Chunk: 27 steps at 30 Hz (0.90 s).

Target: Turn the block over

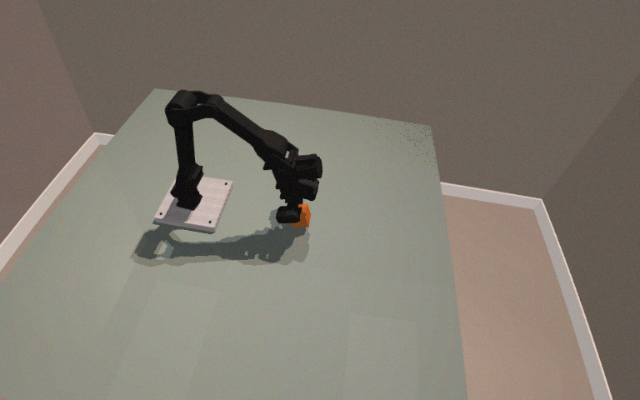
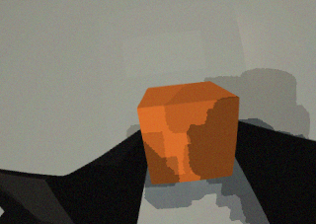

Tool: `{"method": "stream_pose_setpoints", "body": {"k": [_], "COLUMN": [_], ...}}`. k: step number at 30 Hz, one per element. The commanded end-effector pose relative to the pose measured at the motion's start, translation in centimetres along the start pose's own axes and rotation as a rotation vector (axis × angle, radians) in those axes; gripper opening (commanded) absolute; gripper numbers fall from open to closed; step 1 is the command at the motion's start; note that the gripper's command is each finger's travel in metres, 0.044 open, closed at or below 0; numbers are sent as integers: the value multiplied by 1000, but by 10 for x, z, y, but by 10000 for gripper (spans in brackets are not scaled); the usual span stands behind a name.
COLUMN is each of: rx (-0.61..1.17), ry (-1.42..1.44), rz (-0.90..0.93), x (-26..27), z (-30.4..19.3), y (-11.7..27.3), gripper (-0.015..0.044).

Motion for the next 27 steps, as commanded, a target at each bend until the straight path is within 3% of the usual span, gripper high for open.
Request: {"method": "stream_pose_setpoints", "body": {"k": [1, 16, 27], "rx": [-62, -229, -392], "ry": [0, 0, 0], "rz": [-2, -12, -20], "x": [0, 1, 2], "z": [-6, -25, -34], "y": [3, 2, -26], "gripper": [0, 0, 0]}}
Point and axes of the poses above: the point midway between the two fingers, 35 mm back from their tips, its own y axis back along the fingers, its own x axis across the jaws, z = x × y, the point moved 9 cm from there along y, back along the fingers, and after that the axes turned 3 degrees about y, right-handed, at the moved point
